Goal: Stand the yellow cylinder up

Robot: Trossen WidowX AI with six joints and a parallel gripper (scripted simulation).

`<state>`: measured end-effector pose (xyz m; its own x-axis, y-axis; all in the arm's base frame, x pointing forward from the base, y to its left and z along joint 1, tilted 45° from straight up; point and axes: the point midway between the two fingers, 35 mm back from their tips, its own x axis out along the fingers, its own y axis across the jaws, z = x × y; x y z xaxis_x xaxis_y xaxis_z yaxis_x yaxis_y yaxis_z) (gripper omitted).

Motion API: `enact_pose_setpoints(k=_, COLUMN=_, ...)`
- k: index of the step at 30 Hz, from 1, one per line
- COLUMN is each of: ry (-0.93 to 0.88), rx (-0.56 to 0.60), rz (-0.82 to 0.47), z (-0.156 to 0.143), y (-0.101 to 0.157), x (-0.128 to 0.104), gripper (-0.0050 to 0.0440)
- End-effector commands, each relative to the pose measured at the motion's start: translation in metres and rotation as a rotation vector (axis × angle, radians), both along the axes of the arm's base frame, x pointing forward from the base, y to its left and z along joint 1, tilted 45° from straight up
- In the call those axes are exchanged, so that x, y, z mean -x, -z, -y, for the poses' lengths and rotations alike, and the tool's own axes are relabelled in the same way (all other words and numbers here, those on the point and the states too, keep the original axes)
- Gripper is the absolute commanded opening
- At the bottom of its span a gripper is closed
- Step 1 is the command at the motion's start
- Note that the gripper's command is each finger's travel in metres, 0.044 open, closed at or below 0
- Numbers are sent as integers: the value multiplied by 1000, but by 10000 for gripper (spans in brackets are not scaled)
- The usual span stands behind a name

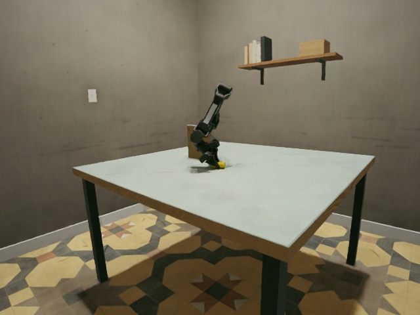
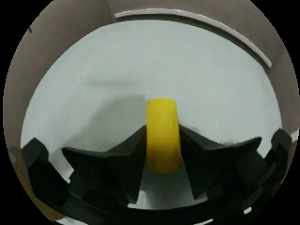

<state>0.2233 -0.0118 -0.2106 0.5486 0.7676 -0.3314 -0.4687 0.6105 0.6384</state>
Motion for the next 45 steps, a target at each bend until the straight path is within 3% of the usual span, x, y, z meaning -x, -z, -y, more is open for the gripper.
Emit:
enact_pose_setpoints(k=1, ry=-2, rx=0, rz=-4, z=-1, y=0, x=1, gripper=125)
enact_pose_setpoints(k=22, ry=0, rx=30, rz=23, z=29, y=-23, x=-9, gripper=125)
enact_pose_setpoints(k=33, ry=-17, rx=37, rz=13, z=28, y=-24, x=-9, gripper=125)
enact_pose_setpoints(k=39, ry=-88, rx=88, rz=-66, z=28, y=-26, x=-11, gripper=125)
enact_pose_setpoints(k=45, ry=-281, rx=233, rz=-254, z=27, y=-31, x=-18, gripper=125)
